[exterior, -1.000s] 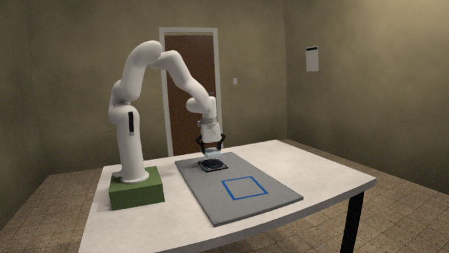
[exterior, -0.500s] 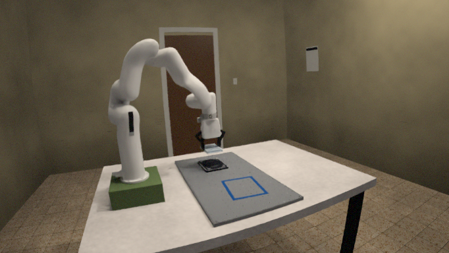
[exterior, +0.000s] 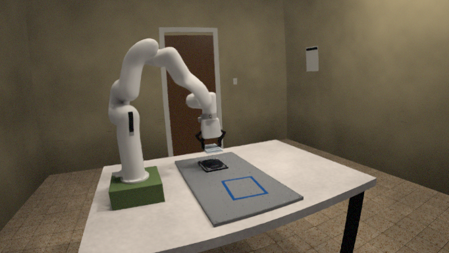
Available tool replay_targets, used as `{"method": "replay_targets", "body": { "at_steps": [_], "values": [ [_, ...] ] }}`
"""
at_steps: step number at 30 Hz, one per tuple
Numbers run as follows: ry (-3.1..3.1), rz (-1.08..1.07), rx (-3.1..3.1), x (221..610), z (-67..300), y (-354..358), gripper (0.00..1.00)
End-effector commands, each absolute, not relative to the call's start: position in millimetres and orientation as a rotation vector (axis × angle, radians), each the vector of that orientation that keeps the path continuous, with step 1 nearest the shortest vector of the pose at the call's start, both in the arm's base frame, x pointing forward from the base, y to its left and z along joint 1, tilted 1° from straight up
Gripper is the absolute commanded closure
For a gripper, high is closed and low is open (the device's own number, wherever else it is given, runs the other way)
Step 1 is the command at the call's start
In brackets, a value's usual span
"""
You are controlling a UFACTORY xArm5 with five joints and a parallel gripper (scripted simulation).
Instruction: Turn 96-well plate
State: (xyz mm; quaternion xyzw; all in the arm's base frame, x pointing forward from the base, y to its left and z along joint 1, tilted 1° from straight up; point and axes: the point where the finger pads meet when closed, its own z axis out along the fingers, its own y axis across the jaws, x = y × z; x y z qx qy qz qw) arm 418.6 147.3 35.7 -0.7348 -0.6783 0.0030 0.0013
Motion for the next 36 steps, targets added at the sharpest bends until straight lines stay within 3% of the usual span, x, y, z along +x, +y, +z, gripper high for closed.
{"method": "replay_targets", "body": {
  "at_steps": [1, 36],
  "values": [
    [-2.028, 0.009, -2.409, 421, 37, 135, 1.0],
    [-2.029, 0.01, -2.409, 426, 34, 32, 1.0]
  ]
}}
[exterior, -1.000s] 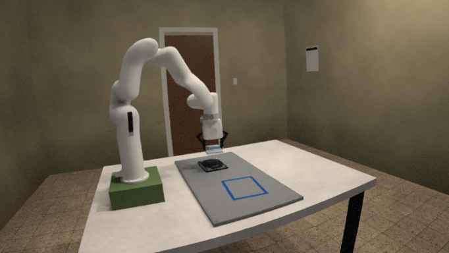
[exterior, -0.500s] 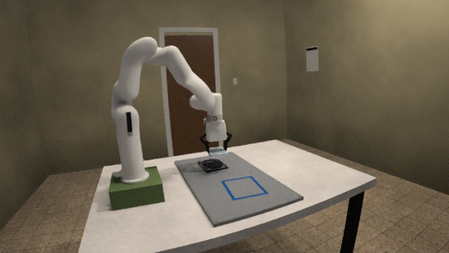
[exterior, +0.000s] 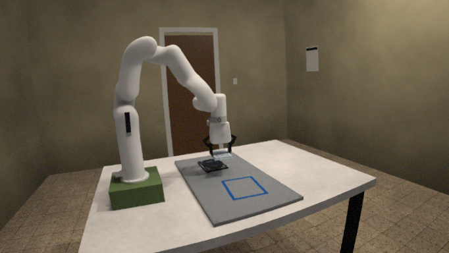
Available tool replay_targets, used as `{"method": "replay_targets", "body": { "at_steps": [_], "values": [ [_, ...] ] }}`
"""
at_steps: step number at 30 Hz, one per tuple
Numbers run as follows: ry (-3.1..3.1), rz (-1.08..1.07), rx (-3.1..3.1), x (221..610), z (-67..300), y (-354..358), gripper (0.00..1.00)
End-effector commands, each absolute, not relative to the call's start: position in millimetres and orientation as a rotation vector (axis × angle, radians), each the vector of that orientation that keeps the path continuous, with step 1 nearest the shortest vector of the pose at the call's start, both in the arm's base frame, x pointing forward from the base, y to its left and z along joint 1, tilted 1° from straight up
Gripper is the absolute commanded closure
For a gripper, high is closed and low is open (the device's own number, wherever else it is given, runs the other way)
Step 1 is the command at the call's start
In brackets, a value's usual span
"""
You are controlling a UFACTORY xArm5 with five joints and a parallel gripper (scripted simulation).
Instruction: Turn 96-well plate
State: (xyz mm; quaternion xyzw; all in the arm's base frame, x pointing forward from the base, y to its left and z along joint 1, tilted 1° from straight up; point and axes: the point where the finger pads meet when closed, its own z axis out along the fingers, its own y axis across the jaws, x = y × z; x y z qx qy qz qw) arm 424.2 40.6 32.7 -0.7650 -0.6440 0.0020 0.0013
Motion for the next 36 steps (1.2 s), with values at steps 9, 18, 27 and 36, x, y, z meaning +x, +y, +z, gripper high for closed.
{"method": "replay_targets", "body": {
  "at_steps": [9, 18, 27, 36],
  "values": [
    [-2.029, 0.01, -2.409, 428, 33, 9, 1.0],
    [-2.029, 0.01, -2.409, 429, 32, -22, 1.0],
    [-2.029, 0.01, -2.41, 430, 32, -45, 1.0],
    [-2.029, 0.011, -2.41, 432, 31, -75, 1.0]
  ]
}}
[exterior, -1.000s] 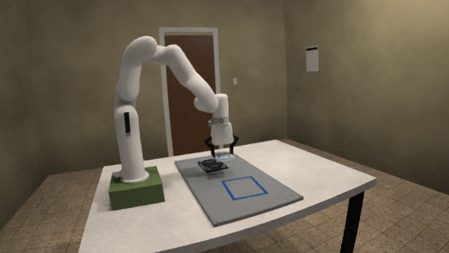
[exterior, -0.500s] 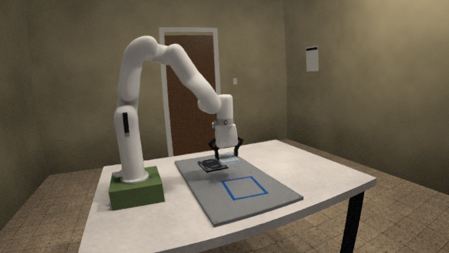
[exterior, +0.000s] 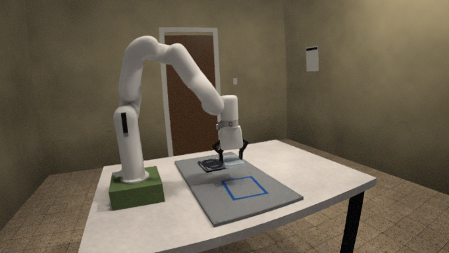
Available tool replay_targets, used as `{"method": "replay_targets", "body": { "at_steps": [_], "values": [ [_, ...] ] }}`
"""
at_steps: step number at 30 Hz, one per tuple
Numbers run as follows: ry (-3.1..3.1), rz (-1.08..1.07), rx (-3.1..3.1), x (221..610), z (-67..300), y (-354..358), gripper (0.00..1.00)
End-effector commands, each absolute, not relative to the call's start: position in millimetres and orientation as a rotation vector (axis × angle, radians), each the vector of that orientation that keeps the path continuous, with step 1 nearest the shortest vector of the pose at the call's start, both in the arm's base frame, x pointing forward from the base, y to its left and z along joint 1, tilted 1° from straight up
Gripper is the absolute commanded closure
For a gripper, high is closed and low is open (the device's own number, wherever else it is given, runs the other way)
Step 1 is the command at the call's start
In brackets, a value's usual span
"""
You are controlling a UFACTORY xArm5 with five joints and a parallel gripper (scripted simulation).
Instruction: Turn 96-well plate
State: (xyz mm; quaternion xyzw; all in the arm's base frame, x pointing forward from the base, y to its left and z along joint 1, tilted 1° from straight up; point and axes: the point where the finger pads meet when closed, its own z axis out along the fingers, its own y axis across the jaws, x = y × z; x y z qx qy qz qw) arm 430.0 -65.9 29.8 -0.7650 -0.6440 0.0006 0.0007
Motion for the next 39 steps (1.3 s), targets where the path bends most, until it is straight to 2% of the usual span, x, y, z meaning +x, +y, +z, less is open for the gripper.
{"method": "replay_targets", "body": {
  "at_steps": [1, 31, 39],
  "values": [
    [-2.029, 0.011, -2.41, 432, 31, -78, 1.0],
    [-2.03, 0.011, -2.41, 437, 28, -164, 1.0],
    [-2.03, 0.011, -2.41, 437, 28, -164, 1.0]
  ]
}}
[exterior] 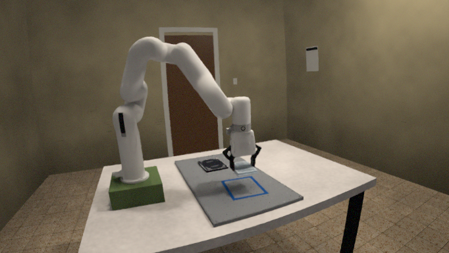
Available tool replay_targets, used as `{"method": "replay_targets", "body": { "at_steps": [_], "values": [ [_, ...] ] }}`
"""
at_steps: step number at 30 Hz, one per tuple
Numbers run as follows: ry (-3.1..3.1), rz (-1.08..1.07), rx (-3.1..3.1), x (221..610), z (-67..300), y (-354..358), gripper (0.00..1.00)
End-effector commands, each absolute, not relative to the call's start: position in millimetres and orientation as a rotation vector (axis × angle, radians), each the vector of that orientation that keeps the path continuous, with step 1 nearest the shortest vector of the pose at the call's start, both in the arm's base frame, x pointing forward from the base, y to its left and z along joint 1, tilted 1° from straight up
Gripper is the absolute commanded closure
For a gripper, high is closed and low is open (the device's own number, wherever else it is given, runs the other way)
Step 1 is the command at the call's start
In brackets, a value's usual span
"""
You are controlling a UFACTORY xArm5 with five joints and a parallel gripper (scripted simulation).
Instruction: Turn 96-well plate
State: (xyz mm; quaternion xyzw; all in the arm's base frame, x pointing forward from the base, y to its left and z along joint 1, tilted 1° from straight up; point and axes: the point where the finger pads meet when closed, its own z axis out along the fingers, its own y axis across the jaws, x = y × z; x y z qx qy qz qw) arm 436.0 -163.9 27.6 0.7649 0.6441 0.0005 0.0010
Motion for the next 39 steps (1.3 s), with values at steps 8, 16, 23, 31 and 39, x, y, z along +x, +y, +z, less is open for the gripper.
{"method": "replay_targets", "body": {
  "at_steps": [8, 16, 23, 31, 39],
  "values": [
    [2.018, -0.011, 2.396, 437, 28, -164, 1.0],
    [2.018, -0.011, 2.396, 437, 28, -164, 1.0],
    [2.018, -0.011, 2.396, 437, 28, -164, 1.0],
    [2.018, -0.011, 2.396, 437, 25, -164, 1.0],
    [2.018, -0.011, 2.396, 437, 15, -164, 1.0]
  ]
}}
